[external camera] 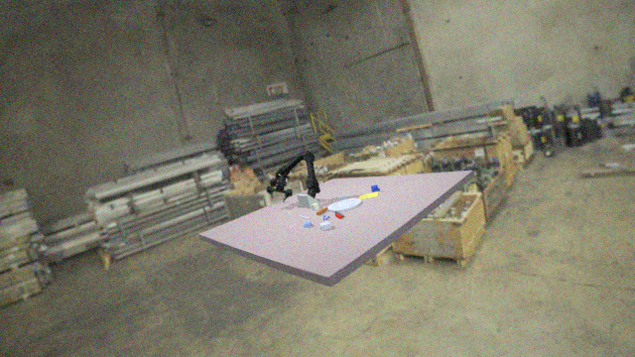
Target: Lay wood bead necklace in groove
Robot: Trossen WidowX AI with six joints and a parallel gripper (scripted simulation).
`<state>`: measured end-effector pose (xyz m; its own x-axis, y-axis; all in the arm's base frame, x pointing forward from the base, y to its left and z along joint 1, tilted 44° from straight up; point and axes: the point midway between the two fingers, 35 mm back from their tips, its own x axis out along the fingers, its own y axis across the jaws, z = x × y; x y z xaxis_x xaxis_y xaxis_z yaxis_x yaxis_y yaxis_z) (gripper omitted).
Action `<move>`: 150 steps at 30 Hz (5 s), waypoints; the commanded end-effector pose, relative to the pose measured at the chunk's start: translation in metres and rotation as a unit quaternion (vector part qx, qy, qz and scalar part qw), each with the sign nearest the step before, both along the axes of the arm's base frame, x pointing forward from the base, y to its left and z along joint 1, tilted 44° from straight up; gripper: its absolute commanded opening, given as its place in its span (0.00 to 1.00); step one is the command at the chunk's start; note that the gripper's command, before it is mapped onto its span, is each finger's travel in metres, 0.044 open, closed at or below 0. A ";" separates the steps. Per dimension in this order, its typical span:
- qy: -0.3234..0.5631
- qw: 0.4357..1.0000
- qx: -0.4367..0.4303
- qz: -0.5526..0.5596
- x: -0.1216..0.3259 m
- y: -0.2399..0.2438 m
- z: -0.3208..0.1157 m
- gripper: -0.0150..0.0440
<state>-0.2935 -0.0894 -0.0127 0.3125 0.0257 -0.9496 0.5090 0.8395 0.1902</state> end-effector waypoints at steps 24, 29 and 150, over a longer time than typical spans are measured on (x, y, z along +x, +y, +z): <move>-0.017 0.998 0.061 0.009 0.102 -0.126 -0.005 0.59; -0.013 0.997 0.081 0.002 0.136 -0.149 -0.006 0.59; 0.287 0.859 0.363 -0.218 0.536 0.061 -0.035 0.25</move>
<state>0.2435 -0.0289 -0.0470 -0.0663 0.6780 -0.7321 0.9309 0.3062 0.1993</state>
